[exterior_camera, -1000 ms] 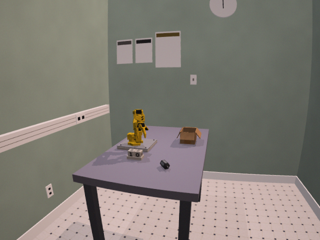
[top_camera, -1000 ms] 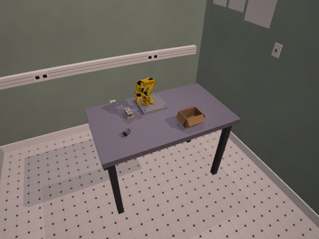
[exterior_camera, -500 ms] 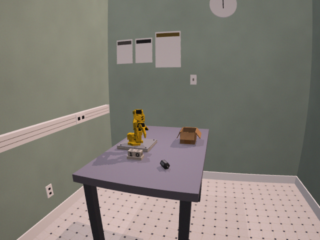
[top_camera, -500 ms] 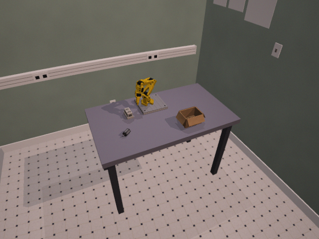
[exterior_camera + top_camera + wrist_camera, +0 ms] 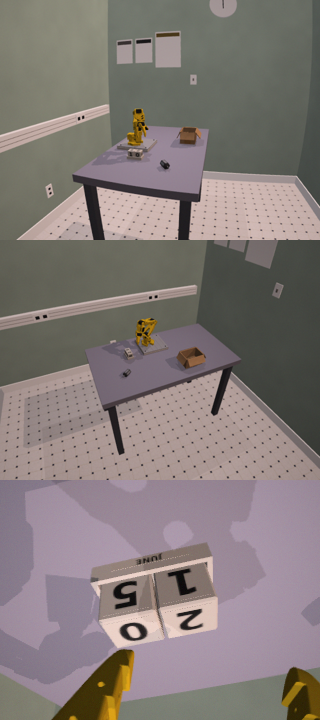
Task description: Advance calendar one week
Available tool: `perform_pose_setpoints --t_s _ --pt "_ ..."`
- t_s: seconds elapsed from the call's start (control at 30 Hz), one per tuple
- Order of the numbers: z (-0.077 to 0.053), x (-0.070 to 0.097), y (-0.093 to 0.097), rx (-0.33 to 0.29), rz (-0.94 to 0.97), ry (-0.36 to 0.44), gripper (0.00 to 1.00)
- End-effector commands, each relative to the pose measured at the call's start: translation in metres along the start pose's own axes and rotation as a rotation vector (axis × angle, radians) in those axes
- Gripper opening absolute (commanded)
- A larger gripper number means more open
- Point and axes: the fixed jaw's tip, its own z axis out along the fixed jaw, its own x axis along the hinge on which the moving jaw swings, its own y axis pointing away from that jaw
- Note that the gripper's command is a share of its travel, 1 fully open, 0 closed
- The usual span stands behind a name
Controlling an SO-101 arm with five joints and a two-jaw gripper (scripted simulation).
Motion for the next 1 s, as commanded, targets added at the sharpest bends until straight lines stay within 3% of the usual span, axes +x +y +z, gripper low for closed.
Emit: perform_pose_setpoints --t_s 0.0,0.5,0.97 --pt "-0.010 0.005 -0.003 0.056 -0.003 0.071 0.31" --pt "-0.044 0.014 -0.010 0.271 -0.003 0.335 0.35" --pt "-0.047 0.015 -0.010 0.288 0.021 0.352 0.35"
